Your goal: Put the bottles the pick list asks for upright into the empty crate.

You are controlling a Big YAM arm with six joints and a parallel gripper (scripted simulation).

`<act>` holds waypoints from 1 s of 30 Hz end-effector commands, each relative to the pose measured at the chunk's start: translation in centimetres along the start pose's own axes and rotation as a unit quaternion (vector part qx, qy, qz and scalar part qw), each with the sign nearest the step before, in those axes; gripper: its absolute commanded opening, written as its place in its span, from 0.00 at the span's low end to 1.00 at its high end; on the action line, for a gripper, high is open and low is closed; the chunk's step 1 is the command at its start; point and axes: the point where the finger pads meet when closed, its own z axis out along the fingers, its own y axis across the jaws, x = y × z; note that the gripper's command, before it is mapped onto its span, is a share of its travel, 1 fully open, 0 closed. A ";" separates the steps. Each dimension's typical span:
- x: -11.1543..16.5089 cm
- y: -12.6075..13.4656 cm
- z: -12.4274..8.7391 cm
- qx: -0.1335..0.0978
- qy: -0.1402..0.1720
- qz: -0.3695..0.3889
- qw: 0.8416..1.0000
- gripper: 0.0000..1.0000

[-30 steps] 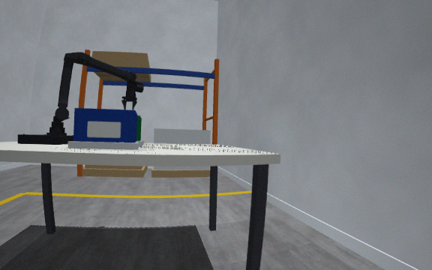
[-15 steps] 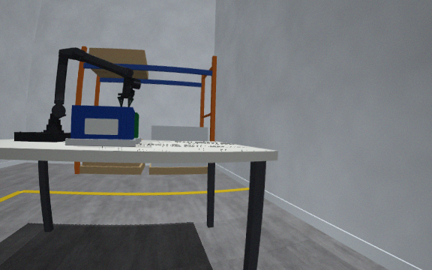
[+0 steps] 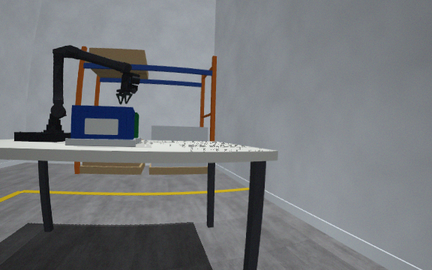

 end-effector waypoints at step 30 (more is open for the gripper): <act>10.3 -9.8 -5.8 0.012 -0.038 0.477 0.878 0.61</act>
